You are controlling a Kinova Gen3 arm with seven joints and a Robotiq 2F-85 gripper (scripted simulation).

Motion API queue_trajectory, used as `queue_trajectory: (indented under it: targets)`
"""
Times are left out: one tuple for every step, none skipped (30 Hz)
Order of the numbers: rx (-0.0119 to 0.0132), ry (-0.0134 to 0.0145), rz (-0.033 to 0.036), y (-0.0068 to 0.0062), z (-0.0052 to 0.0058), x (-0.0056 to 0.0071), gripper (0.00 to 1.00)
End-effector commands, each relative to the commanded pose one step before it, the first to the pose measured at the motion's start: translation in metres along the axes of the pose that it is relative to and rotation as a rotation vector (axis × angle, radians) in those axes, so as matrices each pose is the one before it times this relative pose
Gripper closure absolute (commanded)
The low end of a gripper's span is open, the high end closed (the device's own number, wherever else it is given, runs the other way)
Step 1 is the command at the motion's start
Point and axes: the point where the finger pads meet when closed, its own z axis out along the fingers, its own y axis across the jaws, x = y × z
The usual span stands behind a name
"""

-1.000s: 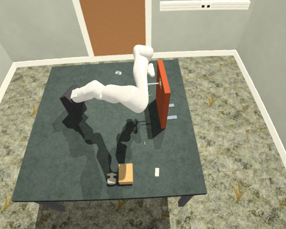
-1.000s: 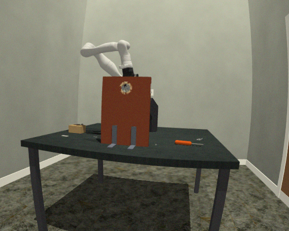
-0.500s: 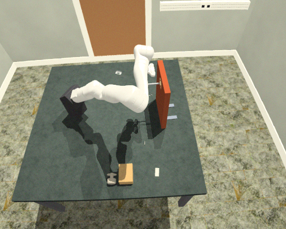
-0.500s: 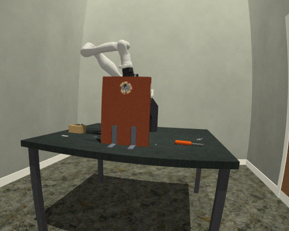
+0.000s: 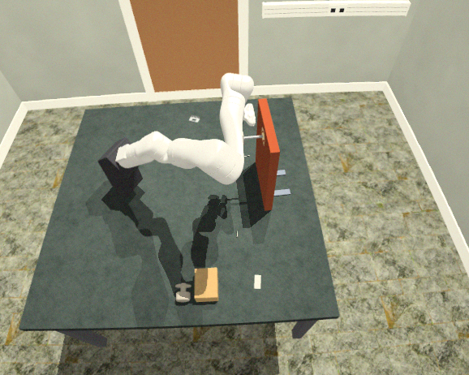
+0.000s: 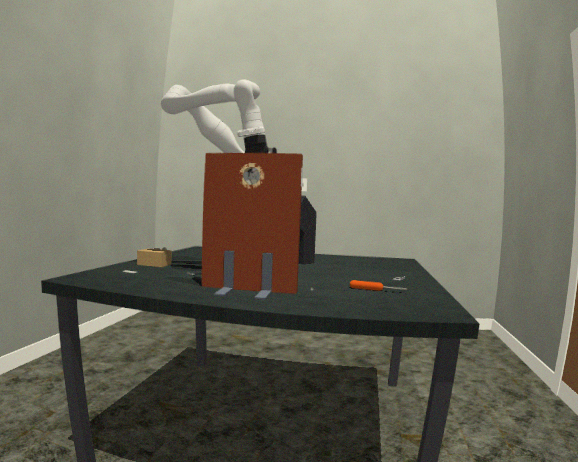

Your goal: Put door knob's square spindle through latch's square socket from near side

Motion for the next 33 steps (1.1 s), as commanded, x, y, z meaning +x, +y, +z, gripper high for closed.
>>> queue_trajectory:
  targets:
    - [0.00061, 0.0005, 0.00026, -0.00045, -0.00038, 0.001, 0.37]
    - [0.0, 0.0, 0.0, 0.0, -0.00001, 0.00008, 0.37]
    - [0.0, 0.0, 0.0, 0.0, 0.0, 0.00001, 0.37]
    - [0.0, 0.0, 0.0, 0.0, 0.0, 0.0, 0.37]
    - [0.0, 0.0, 0.0, 0.0, 0.0, 0.0, 0.37]
    - [0.0, 0.0, 0.0, 0.0, 0.0, 0.0, 0.37]
    - [0.0, 0.0, 0.0, 0.0, 0.0, 0.0, 0.37]
    - [0.0, 0.0, 0.0, 0.0, 0.0, 0.0, 0.37]
    - [0.0, 0.0, 0.0, 0.0, 0.0, 0.0, 0.37]
    - [0.0, 0.0, 0.0, 0.0, 0.0, 0.0, 0.37]
    - [0.0, 0.0, 0.0, 0.0, 0.0, 0.0, 0.37]
    - [0.0, 0.0, 0.0, 0.0, 0.0, 0.00001, 0.37]
    - [0.0, 0.0, 0.0, 0.0, -0.00001, 0.00008, 0.37]
    - [0.0, 0.0, 0.0, 0.0, 0.0, 0.0, 0.37]
    - [0.0, 0.0, 0.0, 0.0, 0.0, 0.0, 0.37]
    - [0.0, 0.0, 0.0, 0.0, -0.00001, 0.00019, 0.37]
    - [0.0, 0.0, 0.0, 0.0, -0.00002, 0.00032, 0.37]
    - [0.0, 0.0, 0.0, 0.0, -0.00003, 0.00044, 0.37]
    - [0.0, 0.0, 0.0, 0.0, -0.00004, 0.00053, 0.37]
    - [0.0, 0.0, 0.0, 0.0, -0.00004, 0.0006, 0.37]
    - [0.0, 0.0, 0.0, 0.0, -0.00004, 0.00062, 0.37]
    - [0.0, 0.0, 0.0, -0.00001, -0.00004, 0.0006, 0.37]
    - [0.0, 0.0, 0.0, 0.0, -0.00004, 0.00054, 0.37]
    - [0.0, 0.0, 0.0, 0.0, -0.00003, 0.00044, 0.37]
    - [0.0, 0.0, 0.0, 0.0, -0.00002, 0.00032, 0.37]
    - [0.0, 0.0, 0.0, 0.0, -0.00001, 0.00019, 0.37]
    - [0.0, 0.0, 0.0, 0.0, -0.00001, 0.00008, 0.37]
    - [0.0, 0.0, 0.0, 0.0, 0.0, 0.00001, 0.37]
    - [0.0, 0.0, 0.0, 0.0, 0.0, 0.0, 0.37]
    - [0.0, 0.0, 0.0, 0.0, 0.0, 0.0, 0.37]
    - [0.0, 0.0, 0.0, 0.0, 0.0, 0.0, 0.37]
    - [0.0, 0.0, 0.0, 0.0, 0.0, 0.0, 0.37]
    - [0.0, 0.0, 0.0, 0.0, 0.0, 0.0, 0.37]
